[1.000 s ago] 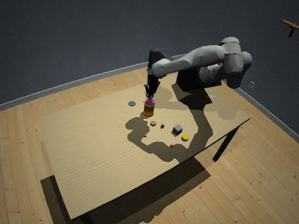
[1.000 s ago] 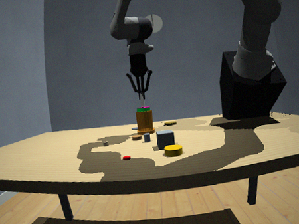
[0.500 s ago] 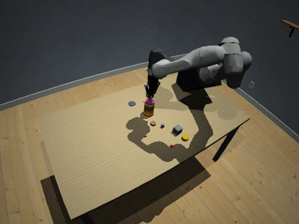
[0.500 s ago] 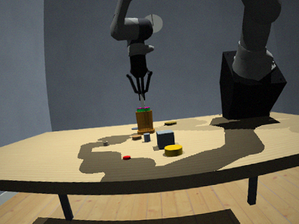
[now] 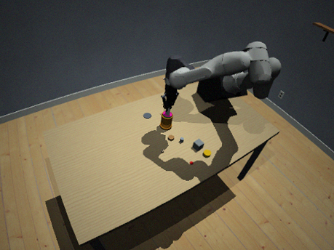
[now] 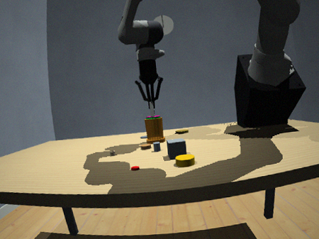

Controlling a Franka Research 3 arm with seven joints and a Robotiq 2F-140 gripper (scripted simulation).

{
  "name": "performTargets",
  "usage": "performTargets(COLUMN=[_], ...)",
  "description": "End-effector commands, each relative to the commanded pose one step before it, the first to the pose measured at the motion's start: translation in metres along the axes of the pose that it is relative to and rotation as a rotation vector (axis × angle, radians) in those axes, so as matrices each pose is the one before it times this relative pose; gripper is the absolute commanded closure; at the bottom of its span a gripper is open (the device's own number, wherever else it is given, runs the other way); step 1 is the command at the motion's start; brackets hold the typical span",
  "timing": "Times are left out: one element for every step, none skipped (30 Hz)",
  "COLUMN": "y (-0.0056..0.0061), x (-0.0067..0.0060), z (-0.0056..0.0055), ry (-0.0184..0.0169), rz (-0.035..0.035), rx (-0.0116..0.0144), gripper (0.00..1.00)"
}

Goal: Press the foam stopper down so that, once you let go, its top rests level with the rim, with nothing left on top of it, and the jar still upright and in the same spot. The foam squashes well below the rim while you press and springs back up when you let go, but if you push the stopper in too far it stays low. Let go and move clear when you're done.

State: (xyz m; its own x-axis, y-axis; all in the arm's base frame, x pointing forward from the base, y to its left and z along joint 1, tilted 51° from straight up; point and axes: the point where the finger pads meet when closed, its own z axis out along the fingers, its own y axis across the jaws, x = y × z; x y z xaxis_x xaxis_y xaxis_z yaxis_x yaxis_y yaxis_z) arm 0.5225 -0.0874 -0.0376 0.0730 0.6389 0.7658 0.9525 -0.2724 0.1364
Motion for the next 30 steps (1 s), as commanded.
performTargets(y=[-0.0021, -0.00009, -0.00009, -0.00008, -0.00007, -0.00007, -0.00007, -0.00006, -0.00006, -0.00006, 0.0, 0.0, -0.00005, -0.00005, -0.00004, -0.00004, -0.00003, -0.00003, -0.00003, -0.00002, -0.00002, -0.00001, -0.00001, -0.00001, -0.00001, 0.0, 0.0, 0.0, 0.0, 0.0], x=[0.00195, 0.0001, 0.00009, 0.00009, 0.00008, 0.00008, 0.00008, 0.00007, 0.00007, 0.00006, 0.0, 0.0, 0.00006, 0.00005, 0.00005, 0.00004, 0.00004, 0.00003, 0.00003, 0.00002, 0.00002, 0.00002, 0.00001, 0.00001, 0.00001, 0.0, 0.0, 0.0, 0.0, 0.0], z=[0.00596, 0.00051, 0.00049, 0.00047, 0.00045, 0.00043, 0.0004, 0.00038, 0.00035, 0.00033, 0.0, 0.0, 0.0003, 0.00028, 0.00025, 0.00023, 0.0002, 0.00017, 0.00015, 0.00013, 0.00011, 0.00008, 0.00007, 0.00005, 0.00003, 0.00002, 0.00001, 0.0, 0.0, 0.0], ry=[0.00372, 0.0, 0.0, 0.0, 0.0, 0.0, 0.0, 0.0, 0.0, 0.0, 0.0, 0.0, 0.0, 0.0, 0.0, 0.0, 0.0, 0.0, 0.0, 0.0, 0.0, 0.0, 0.0, 0.0, 0.0, 0.0, 0.0, 0.0, 0.0, 0.0], rz=[-0.00595, 0.0, 0.0, 0.0, 0.0, 0.0, 0.0, 0.0, 0.0, 0.0, 0.0, 0.0, 0.0, 0.0, 0.0, 0.0, 0.0, 0.0, 0.0, 0.0, 0.0, 0.0, 0.0, 0.0, 0.0, 0.0, 0.0, 0.0, 0.0, 0.0], rx=[0.0033, 0.0, 0.0, 0.0, 0.0, 0.0, 0.0, 0.0, 0.0, 0.0, 0.0, 0.0, 0.0, 0.0, 0.0, 0.0, 0.0, 0.0, 0.0, 0.0, 0.0, 0.0, 0.0, 0.0, 0.0, 0.0, 0.0, 0.0, 0.0, 0.0], gripper=[1.0, 1.0, 1.0, 1.0, 1.0, 1.0, 1.0, 1.0, 1.0, 1.0, 1.0, 1.0, 1.0, 1.0, 1.0, 1.0, 1.0, 1.0, 1.0, 1.0, 1.0, 1.0, 1.0, 1.0, 1.0, 1.0, 1.0, 1.0, 1.0, 1.0])
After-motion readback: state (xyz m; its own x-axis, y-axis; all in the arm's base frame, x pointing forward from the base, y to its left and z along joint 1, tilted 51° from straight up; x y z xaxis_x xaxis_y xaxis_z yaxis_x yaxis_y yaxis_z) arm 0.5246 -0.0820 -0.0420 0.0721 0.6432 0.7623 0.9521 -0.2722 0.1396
